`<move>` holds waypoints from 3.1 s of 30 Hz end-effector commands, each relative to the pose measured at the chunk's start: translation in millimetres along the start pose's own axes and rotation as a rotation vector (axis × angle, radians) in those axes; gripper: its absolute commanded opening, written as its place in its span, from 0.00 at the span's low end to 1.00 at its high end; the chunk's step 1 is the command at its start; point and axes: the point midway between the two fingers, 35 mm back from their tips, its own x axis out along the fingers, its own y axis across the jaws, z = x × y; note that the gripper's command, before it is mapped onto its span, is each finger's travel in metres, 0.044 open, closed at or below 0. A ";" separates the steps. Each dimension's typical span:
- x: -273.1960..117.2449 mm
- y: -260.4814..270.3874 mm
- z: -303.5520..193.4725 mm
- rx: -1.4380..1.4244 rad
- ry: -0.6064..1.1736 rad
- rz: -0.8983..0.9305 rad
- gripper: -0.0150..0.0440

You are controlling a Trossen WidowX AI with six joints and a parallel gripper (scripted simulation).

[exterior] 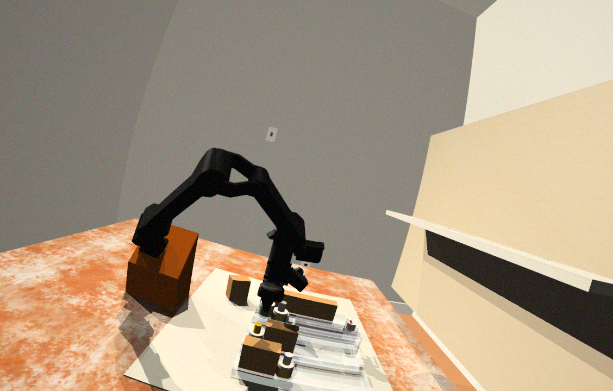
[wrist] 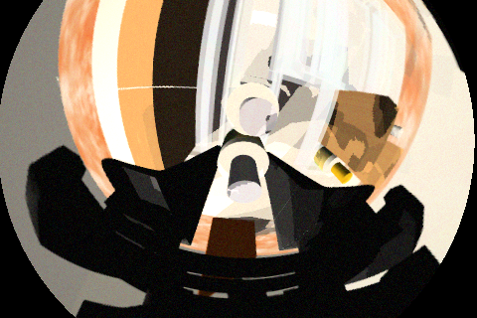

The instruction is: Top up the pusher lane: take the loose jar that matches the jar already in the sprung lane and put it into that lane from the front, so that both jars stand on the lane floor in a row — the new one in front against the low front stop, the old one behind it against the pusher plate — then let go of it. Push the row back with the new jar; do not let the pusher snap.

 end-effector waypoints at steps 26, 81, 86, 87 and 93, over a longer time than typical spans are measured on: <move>9.9 -2.1 3.5 0.010 -0.017 -0.010 0.25; 14.6 -2.1 -4.3 0.009 -0.017 -0.010 0.25; 14.6 -2.1 -5.1 0.009 -0.017 -0.010 0.25; 14.6 -2.1 -5.3 0.009 -0.017 -0.010 0.25; 14.7 -2.1 -6.3 0.009 -0.017 -0.010 0.25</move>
